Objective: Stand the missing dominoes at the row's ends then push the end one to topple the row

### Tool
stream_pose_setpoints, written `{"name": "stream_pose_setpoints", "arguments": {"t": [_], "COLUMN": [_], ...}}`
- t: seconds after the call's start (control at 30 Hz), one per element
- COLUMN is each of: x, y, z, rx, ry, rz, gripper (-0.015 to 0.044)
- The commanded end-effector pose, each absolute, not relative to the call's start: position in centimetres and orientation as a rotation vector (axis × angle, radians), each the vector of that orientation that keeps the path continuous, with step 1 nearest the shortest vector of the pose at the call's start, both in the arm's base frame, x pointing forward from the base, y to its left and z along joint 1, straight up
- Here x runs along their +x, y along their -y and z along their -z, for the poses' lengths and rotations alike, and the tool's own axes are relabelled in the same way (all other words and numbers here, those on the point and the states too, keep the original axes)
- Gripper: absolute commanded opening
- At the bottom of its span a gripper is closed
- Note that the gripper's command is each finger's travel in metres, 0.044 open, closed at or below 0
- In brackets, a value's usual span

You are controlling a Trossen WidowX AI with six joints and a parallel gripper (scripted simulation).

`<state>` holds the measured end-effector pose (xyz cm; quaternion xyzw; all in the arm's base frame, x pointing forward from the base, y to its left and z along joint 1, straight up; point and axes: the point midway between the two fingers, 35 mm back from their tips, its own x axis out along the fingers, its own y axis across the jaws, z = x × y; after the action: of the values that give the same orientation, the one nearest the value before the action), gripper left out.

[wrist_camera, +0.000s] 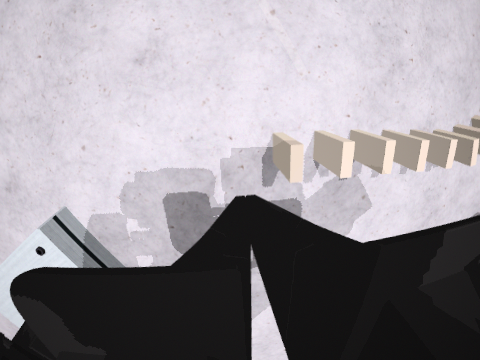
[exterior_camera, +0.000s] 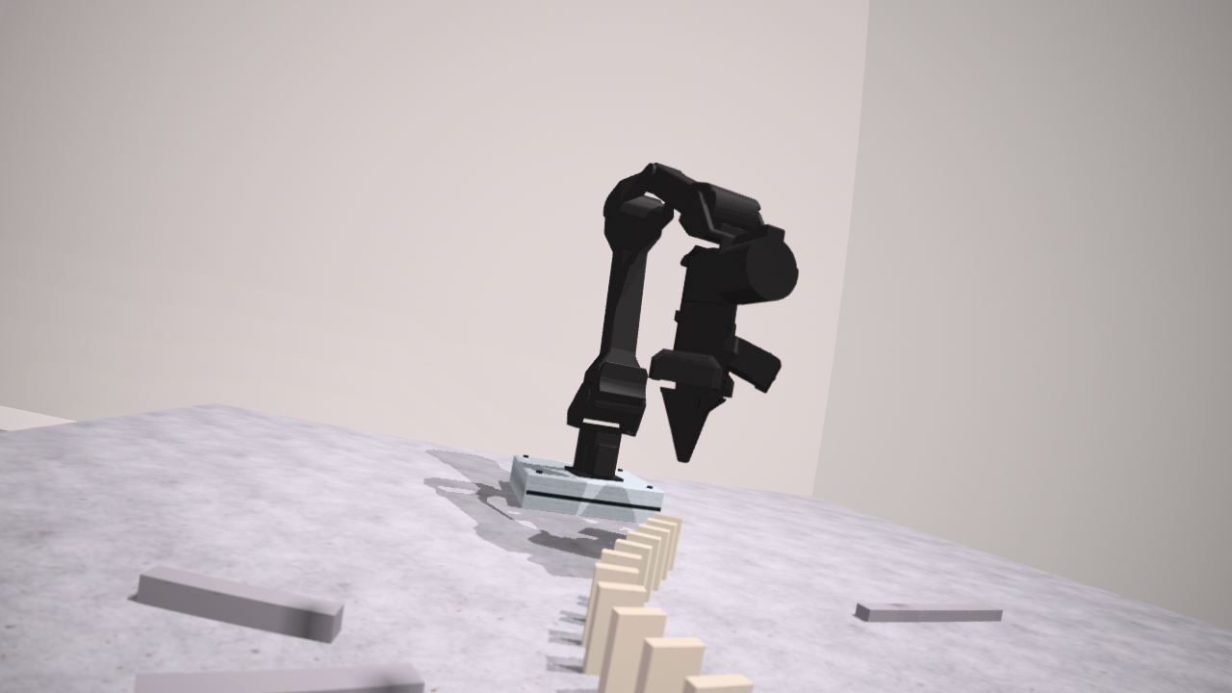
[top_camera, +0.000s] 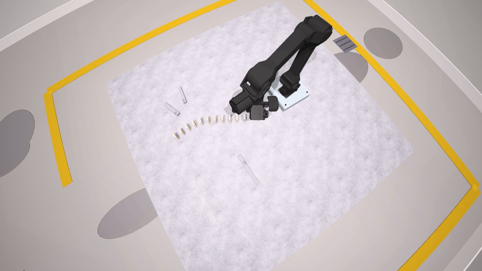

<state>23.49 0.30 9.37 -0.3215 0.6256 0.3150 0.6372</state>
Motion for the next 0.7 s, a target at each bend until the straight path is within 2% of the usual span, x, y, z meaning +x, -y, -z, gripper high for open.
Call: {"name": "stream_pose_setpoints", "arguments": {"t": [0.0, 0.67], "x": [23.5, 23.6], "y": [-0.3, -0.3], "z": [-9.3, -8.2], "rx": [-0.738, -0.742], "ry": [-1.428, -1.43], "rz": [-0.721, -0.721], "gripper": [0.0, 0.0]}}
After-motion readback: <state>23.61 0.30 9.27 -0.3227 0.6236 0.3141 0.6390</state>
